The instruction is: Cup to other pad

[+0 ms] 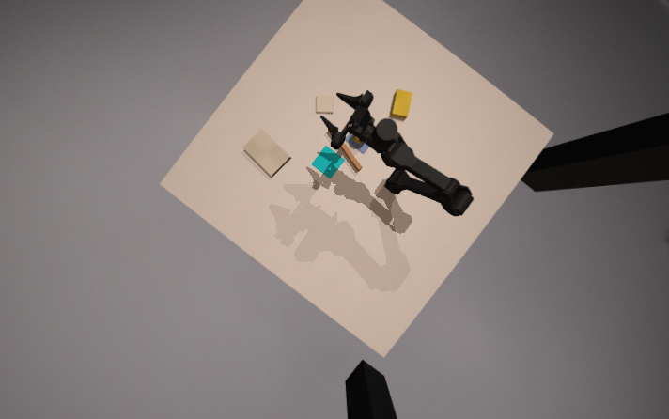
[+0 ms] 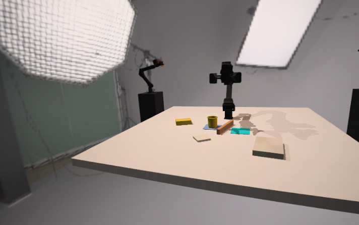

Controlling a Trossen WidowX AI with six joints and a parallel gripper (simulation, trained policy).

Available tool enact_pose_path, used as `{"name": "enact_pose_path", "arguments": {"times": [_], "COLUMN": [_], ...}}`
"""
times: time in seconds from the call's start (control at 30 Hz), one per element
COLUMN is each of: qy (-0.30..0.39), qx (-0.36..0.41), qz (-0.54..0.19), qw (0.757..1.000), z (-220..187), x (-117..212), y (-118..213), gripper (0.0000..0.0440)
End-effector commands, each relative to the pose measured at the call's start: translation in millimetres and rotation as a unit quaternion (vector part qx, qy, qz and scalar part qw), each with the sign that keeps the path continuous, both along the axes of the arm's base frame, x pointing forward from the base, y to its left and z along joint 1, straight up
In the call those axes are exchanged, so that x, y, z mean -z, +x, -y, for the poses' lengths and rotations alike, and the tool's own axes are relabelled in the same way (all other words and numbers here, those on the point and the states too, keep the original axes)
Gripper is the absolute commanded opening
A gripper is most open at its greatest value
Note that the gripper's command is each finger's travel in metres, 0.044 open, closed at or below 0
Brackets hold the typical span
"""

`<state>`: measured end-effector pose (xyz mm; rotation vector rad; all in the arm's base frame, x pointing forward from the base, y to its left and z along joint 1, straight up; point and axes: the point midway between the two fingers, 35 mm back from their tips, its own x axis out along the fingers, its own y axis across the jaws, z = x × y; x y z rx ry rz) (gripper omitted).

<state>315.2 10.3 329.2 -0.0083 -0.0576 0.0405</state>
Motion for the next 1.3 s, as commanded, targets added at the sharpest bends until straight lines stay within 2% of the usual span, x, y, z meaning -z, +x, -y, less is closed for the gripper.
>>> {"name": "enact_pose_path", "arguments": {"times": [0.0,0.4,0.53,0.77,1.27], "qy": [0.003,0.049,0.066,0.094,0.137], "qx": [0.001,0.0,-0.007,-0.02,-0.022], "qz": [-0.003,-0.07,-0.099,-0.148,-0.264], "qw": [1.0,0.996,0.993,0.984,0.955], "z": [0.1,-7.0,-13.4,-25.7,-45.3], "x": [0.9,19.9,26.6,34.9,55.5], "y": [-0.1,-1.7,-1.5,-1.2,-4.8], "gripper": [0.0374,0.0065,0.0066,0.0129,0.0123]}}
